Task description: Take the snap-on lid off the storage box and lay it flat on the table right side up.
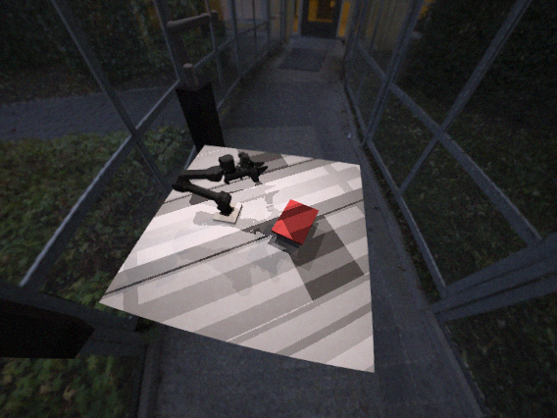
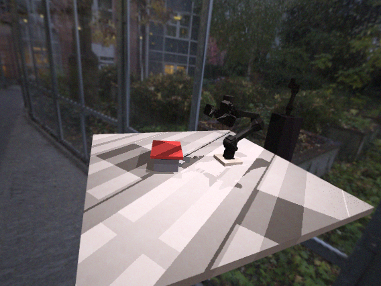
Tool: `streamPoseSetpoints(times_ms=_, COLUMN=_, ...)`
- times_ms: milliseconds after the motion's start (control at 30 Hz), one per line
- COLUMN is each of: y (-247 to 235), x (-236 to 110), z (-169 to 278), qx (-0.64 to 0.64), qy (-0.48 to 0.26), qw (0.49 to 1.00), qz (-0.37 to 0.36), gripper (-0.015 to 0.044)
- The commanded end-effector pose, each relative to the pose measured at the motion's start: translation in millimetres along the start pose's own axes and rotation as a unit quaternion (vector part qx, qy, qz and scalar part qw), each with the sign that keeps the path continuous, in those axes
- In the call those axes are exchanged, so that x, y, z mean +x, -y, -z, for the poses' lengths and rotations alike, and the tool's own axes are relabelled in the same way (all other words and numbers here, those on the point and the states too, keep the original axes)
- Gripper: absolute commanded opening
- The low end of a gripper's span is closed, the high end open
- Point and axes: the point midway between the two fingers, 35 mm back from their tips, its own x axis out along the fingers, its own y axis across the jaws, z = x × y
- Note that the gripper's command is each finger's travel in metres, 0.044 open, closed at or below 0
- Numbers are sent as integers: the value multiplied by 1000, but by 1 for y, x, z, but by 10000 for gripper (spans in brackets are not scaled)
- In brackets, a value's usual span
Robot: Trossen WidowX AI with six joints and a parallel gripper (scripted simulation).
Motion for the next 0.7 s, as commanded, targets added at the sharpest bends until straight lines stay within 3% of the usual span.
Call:
streamPoseSetpoints(times_ms=0, y=33, x=17, z=35, qx=335, qy=-90, qw=931, qz=115, gripper=235)
streamPoseSetpoints(times_ms=233, y=58, x=22, z=83, qx=600, qy=-116, qw=740, qz=281, gripper=235)
streamPoseSetpoints(times_ms=333, y=63, x=21, z=93, qx=634, qy=-113, qw=694, qz=321, gripper=235)
streamPoseSetpoints(times_ms=600, y=79, x=13, z=125, qx=738, qy=-42, qw=488, qz=464, gripper=235)
streamPoseSetpoints(times_ms=667, y=80, x=12, z=127, qx=745, qy=-31, qw=468, qz=474, gripper=235)
